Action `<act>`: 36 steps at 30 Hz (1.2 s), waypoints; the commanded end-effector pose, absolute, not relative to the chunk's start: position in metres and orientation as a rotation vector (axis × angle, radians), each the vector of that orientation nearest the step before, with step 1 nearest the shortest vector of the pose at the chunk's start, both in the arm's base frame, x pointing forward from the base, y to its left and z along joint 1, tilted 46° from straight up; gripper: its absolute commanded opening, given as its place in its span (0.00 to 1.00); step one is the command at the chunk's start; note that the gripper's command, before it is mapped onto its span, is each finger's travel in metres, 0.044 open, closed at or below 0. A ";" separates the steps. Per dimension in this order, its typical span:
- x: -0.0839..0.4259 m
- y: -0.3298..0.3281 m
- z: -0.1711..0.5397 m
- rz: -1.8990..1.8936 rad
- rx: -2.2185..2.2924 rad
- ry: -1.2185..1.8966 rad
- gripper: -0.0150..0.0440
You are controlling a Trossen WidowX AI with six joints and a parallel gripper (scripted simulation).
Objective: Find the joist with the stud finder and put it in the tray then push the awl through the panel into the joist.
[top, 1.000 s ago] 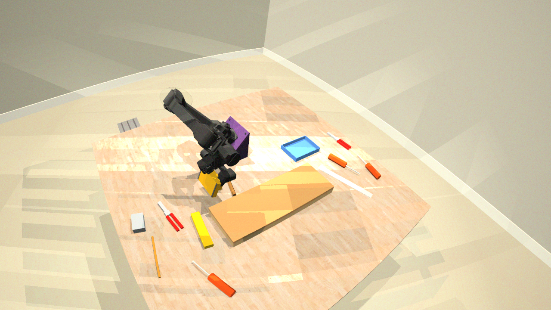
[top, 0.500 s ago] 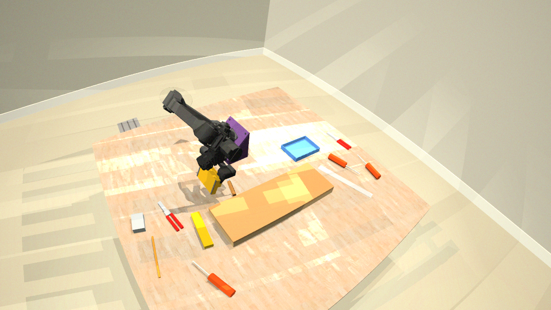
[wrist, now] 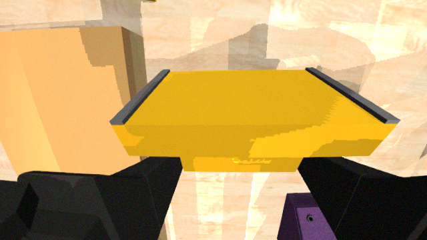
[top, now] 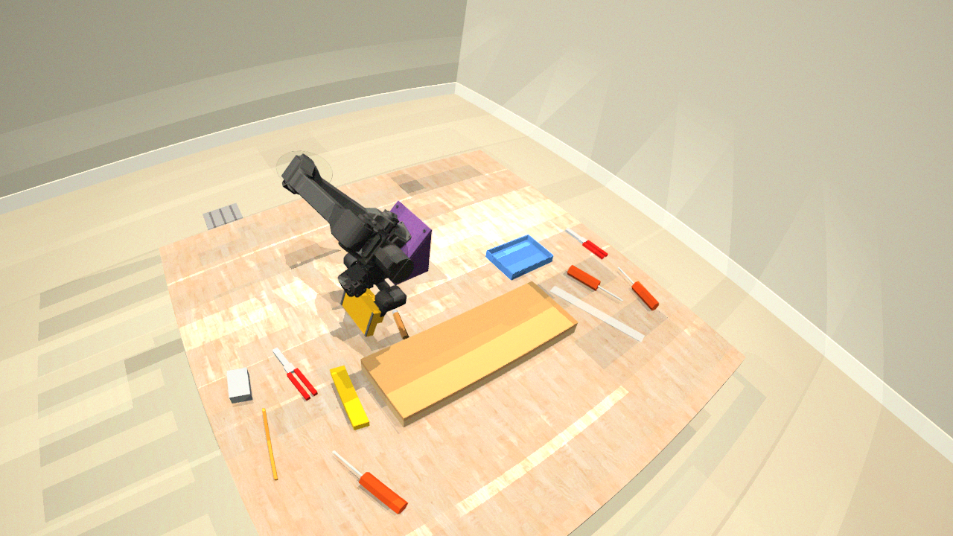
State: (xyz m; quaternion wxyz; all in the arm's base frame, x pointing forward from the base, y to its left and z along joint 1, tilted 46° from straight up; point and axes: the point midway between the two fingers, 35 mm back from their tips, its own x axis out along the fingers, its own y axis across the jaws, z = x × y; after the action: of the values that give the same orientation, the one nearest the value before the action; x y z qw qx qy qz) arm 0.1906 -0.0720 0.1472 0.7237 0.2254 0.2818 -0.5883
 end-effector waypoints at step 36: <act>0.193 -0.077 0.152 -1.241 0.654 0.811 0.25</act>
State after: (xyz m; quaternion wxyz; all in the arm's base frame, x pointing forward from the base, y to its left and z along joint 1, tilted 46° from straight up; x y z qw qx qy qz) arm 0.1897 -0.0774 0.1478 0.6879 0.2827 0.3600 -0.5632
